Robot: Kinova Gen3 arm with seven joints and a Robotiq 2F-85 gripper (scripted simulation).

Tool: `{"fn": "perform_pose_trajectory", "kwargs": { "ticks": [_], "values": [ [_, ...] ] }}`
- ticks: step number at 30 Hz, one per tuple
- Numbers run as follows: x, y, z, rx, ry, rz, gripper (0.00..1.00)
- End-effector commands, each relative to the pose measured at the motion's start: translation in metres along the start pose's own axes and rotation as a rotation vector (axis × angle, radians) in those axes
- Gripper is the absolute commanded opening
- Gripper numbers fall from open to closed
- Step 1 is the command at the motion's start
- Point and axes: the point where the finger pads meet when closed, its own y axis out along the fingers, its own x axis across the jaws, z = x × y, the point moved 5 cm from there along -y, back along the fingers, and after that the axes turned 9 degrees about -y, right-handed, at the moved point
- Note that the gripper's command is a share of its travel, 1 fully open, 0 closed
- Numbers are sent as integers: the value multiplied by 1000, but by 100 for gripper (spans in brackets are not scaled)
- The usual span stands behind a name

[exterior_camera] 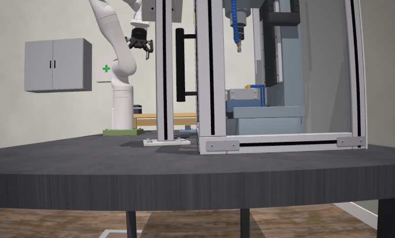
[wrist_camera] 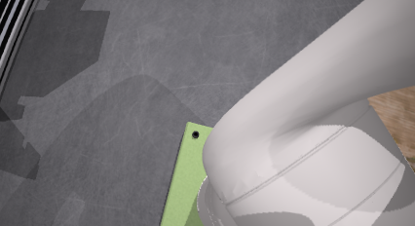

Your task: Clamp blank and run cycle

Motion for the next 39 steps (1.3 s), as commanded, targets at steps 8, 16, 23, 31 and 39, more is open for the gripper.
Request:
{"fn": "perform_pose_trajectory", "kwargs": {
  "ticks": [8,16,23,31,39],
  "values": [
    [0,0,0,0,0,0,100],
    [0,0,0,0,0,0,100],
    [0,0,0,0,0,0,10],
    [0,0,0,0,0,0,10],
    [0,0,0,0,0,0,10]
  ]
}}
